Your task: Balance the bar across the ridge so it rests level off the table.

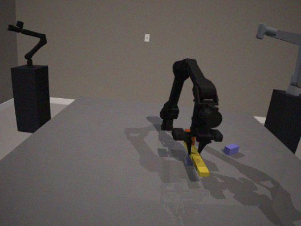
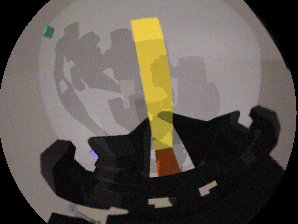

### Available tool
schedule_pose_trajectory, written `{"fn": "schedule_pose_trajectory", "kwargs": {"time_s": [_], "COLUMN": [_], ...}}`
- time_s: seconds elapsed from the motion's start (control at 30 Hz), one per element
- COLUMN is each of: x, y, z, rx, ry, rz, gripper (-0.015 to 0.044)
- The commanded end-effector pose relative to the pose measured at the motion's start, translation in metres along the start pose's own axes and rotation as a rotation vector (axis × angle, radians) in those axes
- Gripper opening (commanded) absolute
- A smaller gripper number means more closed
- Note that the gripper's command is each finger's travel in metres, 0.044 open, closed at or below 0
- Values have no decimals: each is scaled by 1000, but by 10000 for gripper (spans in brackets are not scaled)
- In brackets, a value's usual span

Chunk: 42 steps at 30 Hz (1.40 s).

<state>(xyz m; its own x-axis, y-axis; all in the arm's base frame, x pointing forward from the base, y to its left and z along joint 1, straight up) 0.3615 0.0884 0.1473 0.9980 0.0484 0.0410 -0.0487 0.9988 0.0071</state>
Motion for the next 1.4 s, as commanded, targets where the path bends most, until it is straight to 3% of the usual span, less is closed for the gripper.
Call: {"fn": "schedule_pose_trajectory", "kwargs": {"time_s": [0.0, 1.37], "x": [0, 1], "y": [0, 0], "z": [-3, 0], "rx": [1, 0], "ry": [2, 0], "rz": [-2, 0], "gripper": [0, 0]}}
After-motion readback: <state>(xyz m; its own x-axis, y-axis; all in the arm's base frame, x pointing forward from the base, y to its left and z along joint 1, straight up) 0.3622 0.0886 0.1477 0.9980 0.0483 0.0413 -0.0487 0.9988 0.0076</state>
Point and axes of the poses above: the point midway between the two fingers, 35 mm back from their tips, its own z axis back along the fingers, its own y axis across the jaws, x = y × z, the point moved 5 cm from there along z, back along the fingers, and after that the axes turned 4 degrees about -z, right-handed, at the moved point
